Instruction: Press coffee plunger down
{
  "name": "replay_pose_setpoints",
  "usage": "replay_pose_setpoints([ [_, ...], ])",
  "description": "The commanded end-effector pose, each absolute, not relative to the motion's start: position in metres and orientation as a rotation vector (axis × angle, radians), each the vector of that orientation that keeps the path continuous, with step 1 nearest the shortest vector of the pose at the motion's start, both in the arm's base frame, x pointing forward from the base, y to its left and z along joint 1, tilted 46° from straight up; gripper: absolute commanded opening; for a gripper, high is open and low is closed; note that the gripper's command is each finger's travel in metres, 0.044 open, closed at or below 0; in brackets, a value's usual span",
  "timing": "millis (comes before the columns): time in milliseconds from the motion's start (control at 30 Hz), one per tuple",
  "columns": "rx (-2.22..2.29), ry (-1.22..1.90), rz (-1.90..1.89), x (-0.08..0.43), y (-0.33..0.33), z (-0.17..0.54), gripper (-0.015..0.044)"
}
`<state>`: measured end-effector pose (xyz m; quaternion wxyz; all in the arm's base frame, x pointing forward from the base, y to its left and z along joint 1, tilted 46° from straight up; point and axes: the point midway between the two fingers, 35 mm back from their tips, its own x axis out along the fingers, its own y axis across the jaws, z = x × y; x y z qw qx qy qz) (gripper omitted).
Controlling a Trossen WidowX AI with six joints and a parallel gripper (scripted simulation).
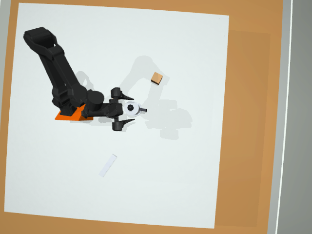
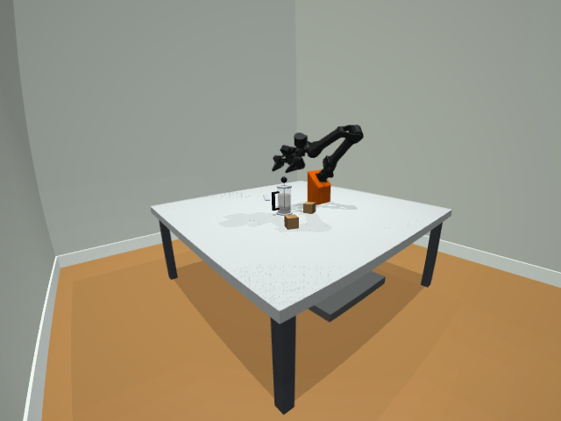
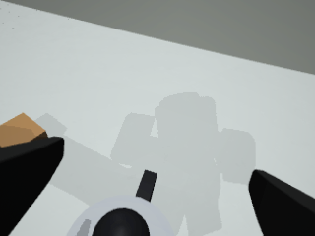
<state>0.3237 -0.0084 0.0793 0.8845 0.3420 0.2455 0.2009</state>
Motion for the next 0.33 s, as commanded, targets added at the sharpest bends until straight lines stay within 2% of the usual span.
replay_pose_setpoints([
  [0, 0.714, 0.503, 0.425, 0.3088, -0.0303, 0.1114, 0.0440],
  [300, 0.715, 0.503, 0.425, 0.3079, -0.0309, 0.1122, 0.0440],
])
